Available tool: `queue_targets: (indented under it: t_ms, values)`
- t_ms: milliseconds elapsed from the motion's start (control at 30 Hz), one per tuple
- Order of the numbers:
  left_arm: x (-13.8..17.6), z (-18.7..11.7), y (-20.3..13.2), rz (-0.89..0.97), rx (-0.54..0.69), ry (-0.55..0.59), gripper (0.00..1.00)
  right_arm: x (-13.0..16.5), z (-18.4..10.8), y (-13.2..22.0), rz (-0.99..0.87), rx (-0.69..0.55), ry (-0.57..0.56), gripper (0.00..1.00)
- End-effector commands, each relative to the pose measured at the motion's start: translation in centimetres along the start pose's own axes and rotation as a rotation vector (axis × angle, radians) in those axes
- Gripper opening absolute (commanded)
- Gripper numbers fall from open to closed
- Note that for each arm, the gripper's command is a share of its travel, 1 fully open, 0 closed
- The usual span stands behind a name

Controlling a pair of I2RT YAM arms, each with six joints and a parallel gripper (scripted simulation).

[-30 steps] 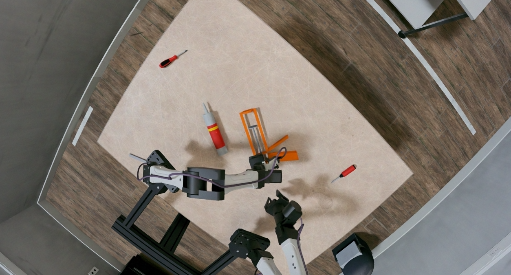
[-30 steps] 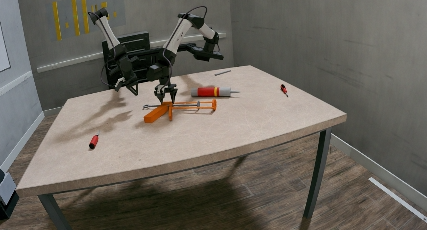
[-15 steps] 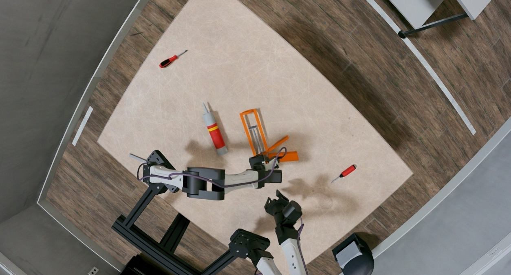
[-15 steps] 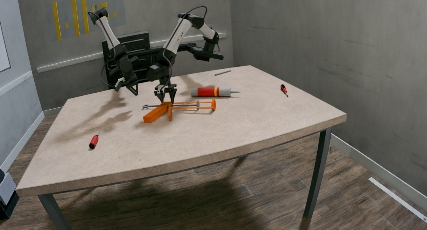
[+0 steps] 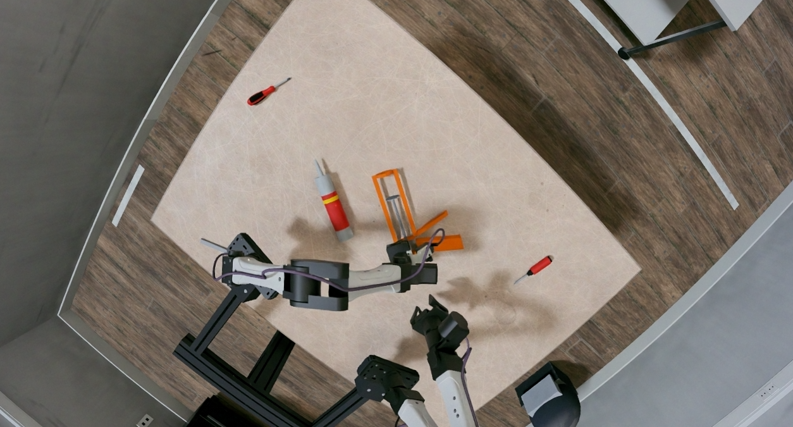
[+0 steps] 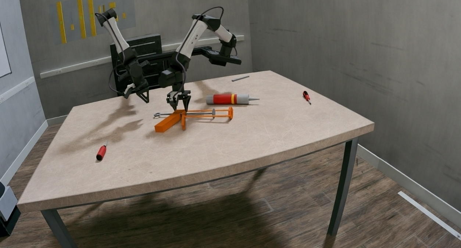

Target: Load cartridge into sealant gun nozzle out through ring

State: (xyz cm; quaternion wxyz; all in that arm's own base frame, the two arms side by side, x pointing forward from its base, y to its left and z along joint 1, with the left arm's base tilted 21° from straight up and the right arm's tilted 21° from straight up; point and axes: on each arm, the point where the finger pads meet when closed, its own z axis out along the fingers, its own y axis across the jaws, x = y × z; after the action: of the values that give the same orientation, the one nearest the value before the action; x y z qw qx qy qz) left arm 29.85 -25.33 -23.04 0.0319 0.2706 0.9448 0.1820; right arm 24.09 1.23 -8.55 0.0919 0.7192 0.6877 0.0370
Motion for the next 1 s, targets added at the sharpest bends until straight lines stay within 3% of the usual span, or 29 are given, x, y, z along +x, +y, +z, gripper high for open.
queue_targets:
  t_ms: [0, 967]
  values:
    - [-0.4, -0.2, -0.5, 0.01, 0.003, -0.016, 0.01, 0.4, -0.3, 1.0, -0.012, -0.035, 0.005, 0.62]
    - [-0.4, -0.1, -0.5, 0.01, 0.003, -0.016, 0.01, 1.7, 7.7, 2.5, -0.007, -0.03, 0.007, 0.62]
